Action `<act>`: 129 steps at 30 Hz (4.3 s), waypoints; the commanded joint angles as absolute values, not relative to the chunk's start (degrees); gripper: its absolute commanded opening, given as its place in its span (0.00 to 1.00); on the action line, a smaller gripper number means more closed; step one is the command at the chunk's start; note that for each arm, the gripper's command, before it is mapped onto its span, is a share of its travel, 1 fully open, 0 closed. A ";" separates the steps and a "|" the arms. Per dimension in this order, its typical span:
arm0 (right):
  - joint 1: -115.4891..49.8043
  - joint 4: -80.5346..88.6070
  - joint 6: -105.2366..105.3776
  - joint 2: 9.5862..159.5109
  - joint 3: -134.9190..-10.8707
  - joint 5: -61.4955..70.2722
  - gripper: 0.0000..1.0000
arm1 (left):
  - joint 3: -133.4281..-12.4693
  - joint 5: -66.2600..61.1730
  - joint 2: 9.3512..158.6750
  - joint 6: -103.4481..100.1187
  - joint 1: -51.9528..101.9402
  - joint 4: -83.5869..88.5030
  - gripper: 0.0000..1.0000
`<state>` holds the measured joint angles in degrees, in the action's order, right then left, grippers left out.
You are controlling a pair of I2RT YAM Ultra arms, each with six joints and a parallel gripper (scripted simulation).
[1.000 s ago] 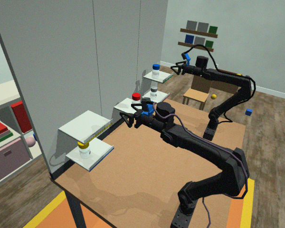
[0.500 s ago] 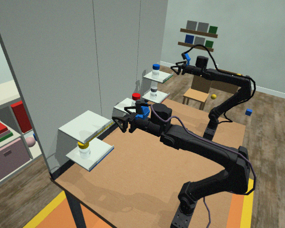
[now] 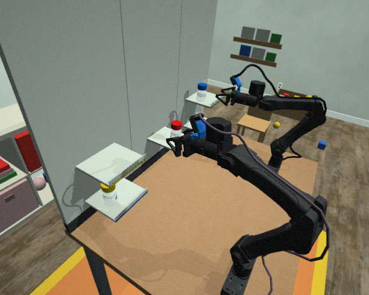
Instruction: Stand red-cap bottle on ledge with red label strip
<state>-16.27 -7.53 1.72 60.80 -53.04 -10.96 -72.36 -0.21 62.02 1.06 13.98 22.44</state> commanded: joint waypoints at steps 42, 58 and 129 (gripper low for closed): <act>-47.52 -38.65 3.91 88.88 -51.65 -26.36 0.94 | -105.78 0.19 70.13 2.21 43.11 65.98 0.89; -42.69 -43.38 -0.50 103.79 -62.18 -25.37 0.94 | -105.78 0.19 70.13 2.21 43.11 65.98 0.89; -40.05 -35.81 0.00 111.87 -76.94 -22.82 0.60 | -105.78 0.19 70.13 2.21 43.11 65.98 0.89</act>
<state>-40.14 -35.51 0.19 112.44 -75.40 -22.90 -104.86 -0.01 70.26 2.35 42.83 65.71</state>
